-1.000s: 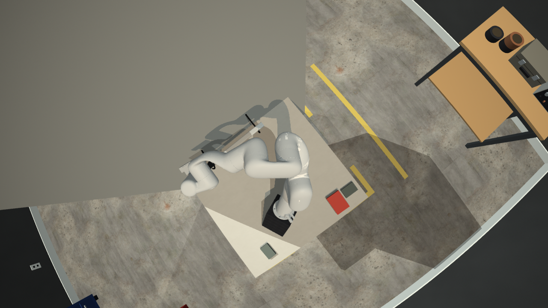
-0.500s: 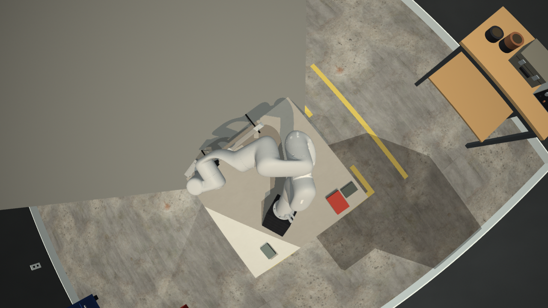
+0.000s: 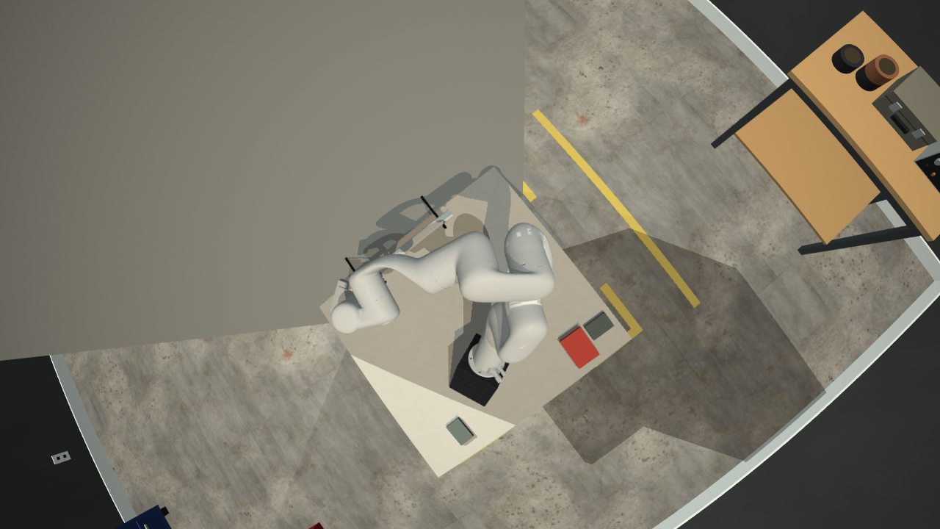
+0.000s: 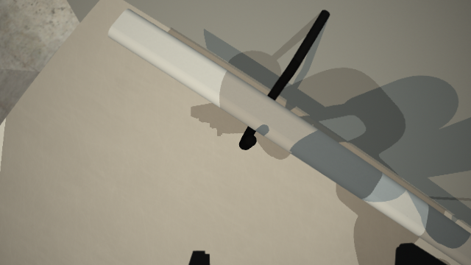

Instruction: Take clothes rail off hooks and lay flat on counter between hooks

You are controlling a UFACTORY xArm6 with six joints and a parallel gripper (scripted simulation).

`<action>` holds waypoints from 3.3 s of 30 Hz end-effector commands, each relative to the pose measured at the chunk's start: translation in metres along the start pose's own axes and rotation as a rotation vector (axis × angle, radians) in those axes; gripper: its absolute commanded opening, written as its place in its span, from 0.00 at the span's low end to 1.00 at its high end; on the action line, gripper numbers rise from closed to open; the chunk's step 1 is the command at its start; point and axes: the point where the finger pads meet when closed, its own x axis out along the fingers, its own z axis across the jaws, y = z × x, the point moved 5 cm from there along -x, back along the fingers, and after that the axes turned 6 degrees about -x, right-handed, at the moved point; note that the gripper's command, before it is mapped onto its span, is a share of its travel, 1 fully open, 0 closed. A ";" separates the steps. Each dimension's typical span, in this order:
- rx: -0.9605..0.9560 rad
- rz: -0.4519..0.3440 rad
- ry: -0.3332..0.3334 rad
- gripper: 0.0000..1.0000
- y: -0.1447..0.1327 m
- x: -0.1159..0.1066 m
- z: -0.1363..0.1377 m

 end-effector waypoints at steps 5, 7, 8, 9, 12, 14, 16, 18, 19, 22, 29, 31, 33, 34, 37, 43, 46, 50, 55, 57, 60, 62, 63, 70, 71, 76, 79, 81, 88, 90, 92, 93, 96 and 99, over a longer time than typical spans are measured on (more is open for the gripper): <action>-0.245 -0.038 0.048 1.00 -0.028 -0.005 0.002; -0.245 -0.038 0.048 1.00 -0.028 -0.005 0.002; -0.277 -0.042 0.054 1.00 -0.033 -0.005 0.001; -0.310 -0.046 0.061 1.00 -0.038 -0.006 0.001; -0.407 -0.057 0.082 1.00 -0.048 -0.006 0.001; -0.441 -0.060 0.090 1.00 -0.053 -0.007 0.001; -0.491 -0.065 0.101 1.00 -0.058 -0.007 0.001; -0.556 -0.070 0.117 1.00 -0.067 -0.007 0.000; -0.574 -0.071 0.121 1.00 -0.068 -0.007 0.000; -0.657 -0.076 0.142 1.00 -0.078 -0.008 -0.001; -0.818 -0.081 0.186 1.00 -0.097 -0.008 -0.003; -0.855 -0.081 0.197 1.00 -0.102 -0.008 -0.003; -0.907 -0.080 0.211 1.00 -0.107 -0.008 -0.004; -0.939 -0.080 0.221 1.00 -0.109 -0.008 -0.004; -0.990 -0.078 0.236 1.00 -0.113 -0.008 -0.005; -0.990 -0.078 0.236 1.00 -0.117 -0.008 -0.005; -0.990 -0.078 0.236 1.00 -0.115 -0.006 -0.003; -0.990 -0.078 0.236 1.00 -0.110 -0.003 0.000; -0.990 -0.078 0.236 1.00 -0.104 0.000 0.005; -0.990 -0.078 0.236 1.00 -0.103 0.001 0.006; -0.990 -0.078 0.236 1.00 -0.100 0.002 0.008; -0.990 -0.078 0.236 1.00 -0.098 0.004 0.010; -0.990 -0.078 0.236 1.00 -0.097 0.004 0.011; -0.990 -0.078 0.236 1.00 -0.089 0.009 0.017; -0.990 -0.078 0.236 1.00 -0.087 0.010 0.018; -0.990 -0.078 0.236 1.00 -0.084 0.012 0.021; -0.990 -0.078 0.236 1.00 -0.080 0.014 0.024; -0.990 -0.078 0.235 1.00 -0.078 0.016 0.026; -0.990 -0.078 0.235 1.00 -0.070 0.021 0.032; -0.990 -0.078 0.235 1.00 -0.067 0.022 0.034; -0.990 -0.078 0.235 1.00 -0.067 0.022 0.034; -0.990 -0.078 0.235 1.00 -0.066 0.023 0.035; -0.990 -0.078 0.235 1.00 -0.063 0.025 0.038; -0.990 -0.078 0.235 1.00 -0.059 0.027 0.041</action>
